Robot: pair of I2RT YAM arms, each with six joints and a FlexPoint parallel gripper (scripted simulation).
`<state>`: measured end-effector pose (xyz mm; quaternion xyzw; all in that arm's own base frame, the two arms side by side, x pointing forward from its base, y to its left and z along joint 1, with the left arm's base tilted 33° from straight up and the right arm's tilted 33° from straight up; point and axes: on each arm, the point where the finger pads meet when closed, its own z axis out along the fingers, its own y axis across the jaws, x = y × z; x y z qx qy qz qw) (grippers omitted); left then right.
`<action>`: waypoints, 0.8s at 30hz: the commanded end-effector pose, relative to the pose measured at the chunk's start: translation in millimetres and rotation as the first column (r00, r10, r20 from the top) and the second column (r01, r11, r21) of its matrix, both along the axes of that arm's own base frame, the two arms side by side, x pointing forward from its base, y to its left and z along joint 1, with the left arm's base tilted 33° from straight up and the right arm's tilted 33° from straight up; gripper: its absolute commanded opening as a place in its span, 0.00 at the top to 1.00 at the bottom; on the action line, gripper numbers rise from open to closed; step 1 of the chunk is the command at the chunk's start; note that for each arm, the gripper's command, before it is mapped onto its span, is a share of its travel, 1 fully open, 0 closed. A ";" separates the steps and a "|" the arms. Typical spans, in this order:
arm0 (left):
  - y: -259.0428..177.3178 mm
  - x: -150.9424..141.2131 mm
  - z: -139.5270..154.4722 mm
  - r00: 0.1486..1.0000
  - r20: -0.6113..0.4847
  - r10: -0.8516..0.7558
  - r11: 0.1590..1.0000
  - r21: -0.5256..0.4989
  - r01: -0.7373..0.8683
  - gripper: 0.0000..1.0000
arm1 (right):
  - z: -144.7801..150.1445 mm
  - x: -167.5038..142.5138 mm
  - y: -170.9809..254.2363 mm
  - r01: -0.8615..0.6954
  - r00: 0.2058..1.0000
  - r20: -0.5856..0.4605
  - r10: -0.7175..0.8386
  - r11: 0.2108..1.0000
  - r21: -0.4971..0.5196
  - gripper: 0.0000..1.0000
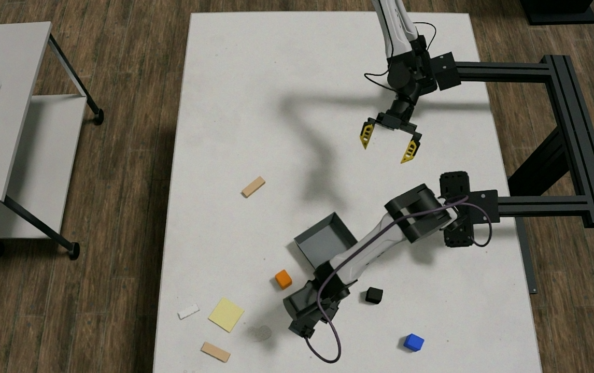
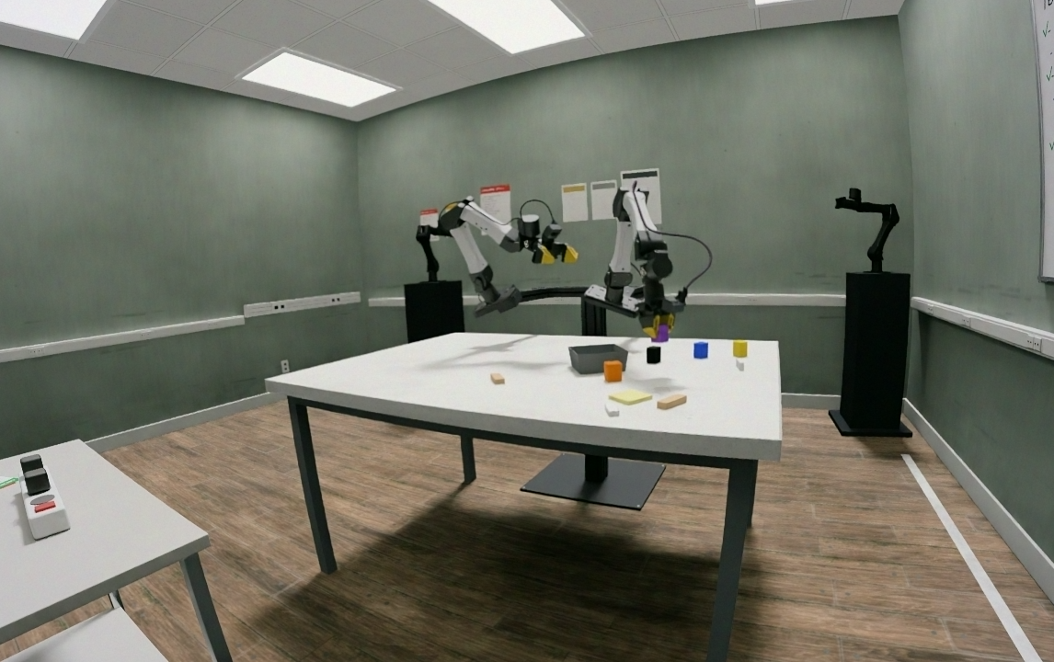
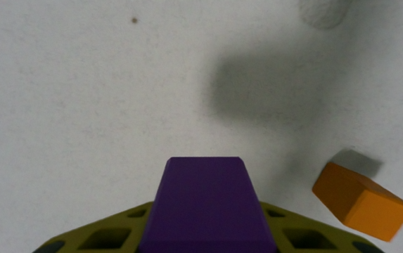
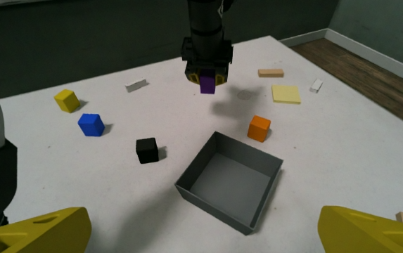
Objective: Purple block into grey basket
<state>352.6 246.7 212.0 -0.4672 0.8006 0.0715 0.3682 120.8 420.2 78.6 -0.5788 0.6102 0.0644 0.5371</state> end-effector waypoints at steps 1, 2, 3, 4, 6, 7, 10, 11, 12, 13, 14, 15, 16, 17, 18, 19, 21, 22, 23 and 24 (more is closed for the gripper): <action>-13.7 -13.1 2.8 0.999 0.000 0.052 0.999 -0.005 -0.052 0.76 | 3.4 1.5 -8.2 0.027 1.000 0.004 -0.027 1.000 0.003 0.00; -13.7 -13.1 2.8 0.999 0.000 0.052 0.999 -0.005 -0.052 0.76 | 3.4 1.5 -8.2 0.027 1.000 0.004 -0.027 1.000 0.003 0.00; -19.4 -13.6 -0.2 0.998 0.002 0.059 0.998 -0.005 -0.059 0.76 | 3.8 2.1 -10.2 0.032 0.999 0.005 -0.032 0.999 0.004 0.00; -27.2 -14.5 -2.9 0.998 0.007 0.067 0.998 -0.005 -0.067 0.76 | 2.3 2.6 -13.5 0.038 0.999 0.005 -0.038 0.999 -0.001 0.00; -46.9 -15.6 -11.2 0.997 0.018 0.081 0.997 -0.006 -0.081 0.76 | -0.1 3.9 -20.1 0.053 0.999 0.006 -0.053 0.999 -0.009 0.00; -57.6 -15.6 -15.5 0.996 0.024 0.083 0.997 -0.006 -0.083 0.76 | -1.3 4.4 -23.3 0.060 0.998 0.007 -0.060 0.998 -0.013 0.00; -90.3 -18.5 -31.1 0.997 0.022 0.080 0.997 -0.014 -0.079 0.76 | -4.5 5.5 -32.2 0.080 0.997 0.008 -0.079 0.997 -0.023 0.00; -100.3 -19.2 -35.8 0.997 0.021 0.076 0.997 -0.017 -0.076 0.76 | -5.5 5.8 -35.0 0.085 0.996 0.009 -0.085 0.996 -0.026 0.00; -109.7 -19.9 -40.2 0.997 0.020 0.073 0.997 -0.019 -0.072 0.76 | -6.4 6.1 -37.6 0.091 0.996 0.010 -0.091 0.995 -0.029 0.00; -118.5 -20.5 -44.3 0.997 0.018 0.068 0.997 -0.021 -0.068 0.76 | -7.2 6.4 -40.2 0.096 0.995 0.010 -0.096 0.995 -0.031 0.00; -126.7 -21.0 -48.1 0.998 0.017 0.064 0.998 -0.022 -0.063 0.76 | -8.0 6.7 -42.6 0.101 0.995 0.011 -0.101 0.994 -0.033 0.00; -134.4 -21.5 -51.6 0.998 0.015 0.059 0.998 -0.024 -0.058 0.76 | -8.7 6.9 -45.0 0.105 0.994 0.012 -0.105 0.994 -0.035 0.00; -141.5 -21.7 -56.0 0.999 0.010 0.054 0.998 -0.025 -0.053 0.76 | -9.4 7.0 -47.2 0.109 0.994 0.012 -0.109 0.993 -0.037 0.00; -148.0 -21.9 -60.7 0.999 0.003 0.048 0.998 -0.027 -0.048 0.76 | -10.0 7.2 -49.3 0.113 0.994 0.013 -0.112 0.993 -0.039 0.00; -148.0 -21.9 -60.7 0.999 0.003 0.048 0.998 -0.027 -0.048 0.76 | -10.0 7.2 -49.3 0.113 0.994 0.013 -0.112 0.993 -0.039 0.00; -148.0 -21.9 -60.7 0.999 0.003 0.048 0.998 -0.027 -0.048 0.76 | -10.0 7.2 -49.3 0.113 0.994 0.013 -0.112 0.993 -0.039 0.00; -159.2 -22.3 -67.4 0.999 -0.006 0.038 0.999 -0.028 -0.038 0.76 | -11.3 7.4 -53.7 0.119 0.993 0.014 -0.119 0.992 -0.043 0.00; -164.0 -22.0 -73.9 0.999 -0.021 0.033 0.999 -0.028 -0.033 0.76 | -11.8 7.4 -55.5 0.121 0.993 0.015 -0.121 0.992 -0.044 0.00; -170.4 -21.8 -81.7 0.999 -0.037 0.024 0.999 -0.029 -0.025 0.76 | -11.3 7.3 -57.2 0.123 0.992 0.016 -0.123 0.992 -0.039 0.00; -174.7 -21.4 -87.8 0.999 -0.050 0.016 0.999 -0.029 -0.018 0.76 | -10.4 7.6 -58.3 0.125 0.992 0.017 -0.124 0.992 -0.033 0.00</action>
